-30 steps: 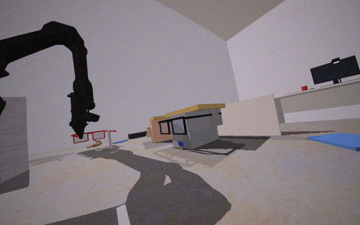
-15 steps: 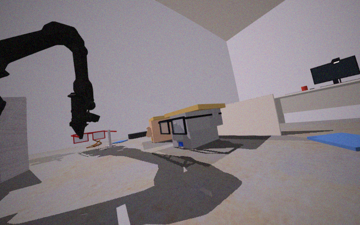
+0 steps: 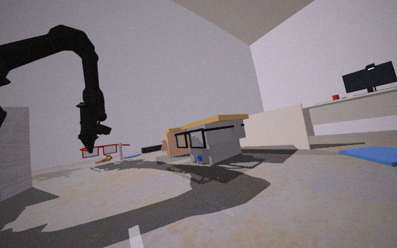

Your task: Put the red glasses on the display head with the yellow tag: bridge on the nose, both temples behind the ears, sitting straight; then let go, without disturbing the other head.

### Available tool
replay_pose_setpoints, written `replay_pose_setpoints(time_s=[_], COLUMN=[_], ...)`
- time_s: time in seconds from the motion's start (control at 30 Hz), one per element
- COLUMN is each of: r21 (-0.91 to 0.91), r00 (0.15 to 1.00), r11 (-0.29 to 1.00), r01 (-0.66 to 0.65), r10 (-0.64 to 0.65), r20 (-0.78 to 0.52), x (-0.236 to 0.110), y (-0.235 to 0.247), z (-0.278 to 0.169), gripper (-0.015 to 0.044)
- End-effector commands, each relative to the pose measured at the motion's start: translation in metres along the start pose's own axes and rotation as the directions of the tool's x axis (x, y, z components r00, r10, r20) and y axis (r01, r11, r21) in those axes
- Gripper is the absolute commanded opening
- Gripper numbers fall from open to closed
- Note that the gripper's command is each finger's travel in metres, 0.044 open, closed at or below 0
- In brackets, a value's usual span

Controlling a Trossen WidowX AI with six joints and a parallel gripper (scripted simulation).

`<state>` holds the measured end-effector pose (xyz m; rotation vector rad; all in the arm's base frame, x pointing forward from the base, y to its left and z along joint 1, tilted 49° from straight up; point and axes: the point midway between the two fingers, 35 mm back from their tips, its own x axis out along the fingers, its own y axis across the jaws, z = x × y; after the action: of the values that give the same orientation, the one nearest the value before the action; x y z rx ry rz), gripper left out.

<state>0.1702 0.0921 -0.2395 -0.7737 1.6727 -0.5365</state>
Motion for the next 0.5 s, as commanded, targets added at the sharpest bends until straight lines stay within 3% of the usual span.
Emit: replay_pose_setpoints(time_s=[0.0,0.27,0.47], r21=[-0.004,-0.005,-0.021], r00=[1.000,1.000,1.000], r11=[1.000,1.000,1.000], r01=[0.000,-0.001,-0.005], r10=[0.000,0.001,0.005], r20=[0.005,0.005,0.015], x=[-0.005,-0.057,-0.056], y=[0.001,0.001,-0.001], z=[0.004,0.007,0.009], gripper=[0.0000,0.0000,0.0005])
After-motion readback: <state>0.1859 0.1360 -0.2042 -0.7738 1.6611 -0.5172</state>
